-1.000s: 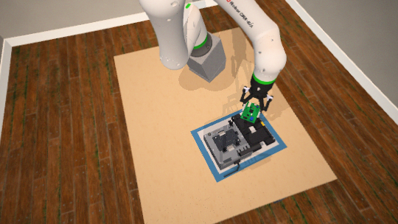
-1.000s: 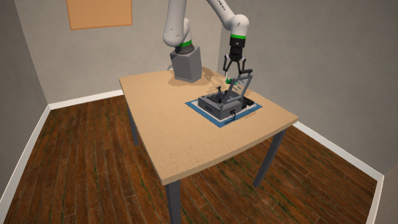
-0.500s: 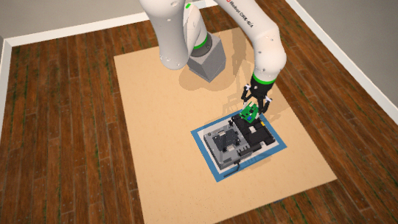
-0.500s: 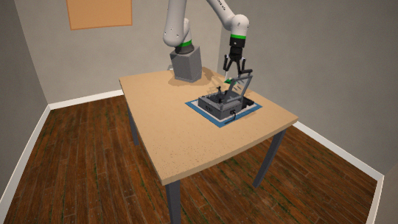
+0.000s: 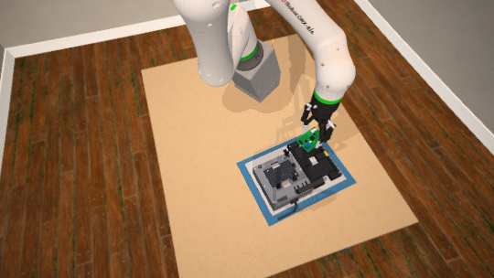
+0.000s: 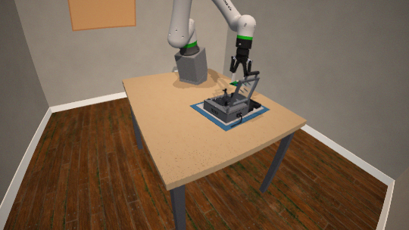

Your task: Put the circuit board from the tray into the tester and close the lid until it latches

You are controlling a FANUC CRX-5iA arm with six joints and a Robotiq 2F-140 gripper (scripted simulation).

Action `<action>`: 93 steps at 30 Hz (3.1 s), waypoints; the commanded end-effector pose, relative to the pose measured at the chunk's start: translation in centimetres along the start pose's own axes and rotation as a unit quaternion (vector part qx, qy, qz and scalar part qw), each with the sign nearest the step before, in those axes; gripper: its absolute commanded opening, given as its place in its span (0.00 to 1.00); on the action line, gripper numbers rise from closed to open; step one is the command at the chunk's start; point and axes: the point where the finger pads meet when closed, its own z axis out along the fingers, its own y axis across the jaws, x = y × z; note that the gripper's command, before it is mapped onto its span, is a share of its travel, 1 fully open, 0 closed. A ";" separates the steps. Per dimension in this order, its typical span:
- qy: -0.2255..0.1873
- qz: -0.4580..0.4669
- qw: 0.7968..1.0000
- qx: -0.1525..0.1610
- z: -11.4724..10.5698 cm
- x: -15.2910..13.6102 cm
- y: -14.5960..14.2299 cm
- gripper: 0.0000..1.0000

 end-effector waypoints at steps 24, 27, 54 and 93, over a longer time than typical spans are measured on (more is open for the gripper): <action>0.001 0.087 0.996 0.001 0.0 0.0 0.0 0.46; 0.001 0.092 0.996 0.001 0.0 0.0 0.0 0.46; 0.001 0.102 0.995 0.001 0.0 0.0 0.0 0.46; 0.001 0.102 0.995 0.001 0.0 0.0 0.0 0.46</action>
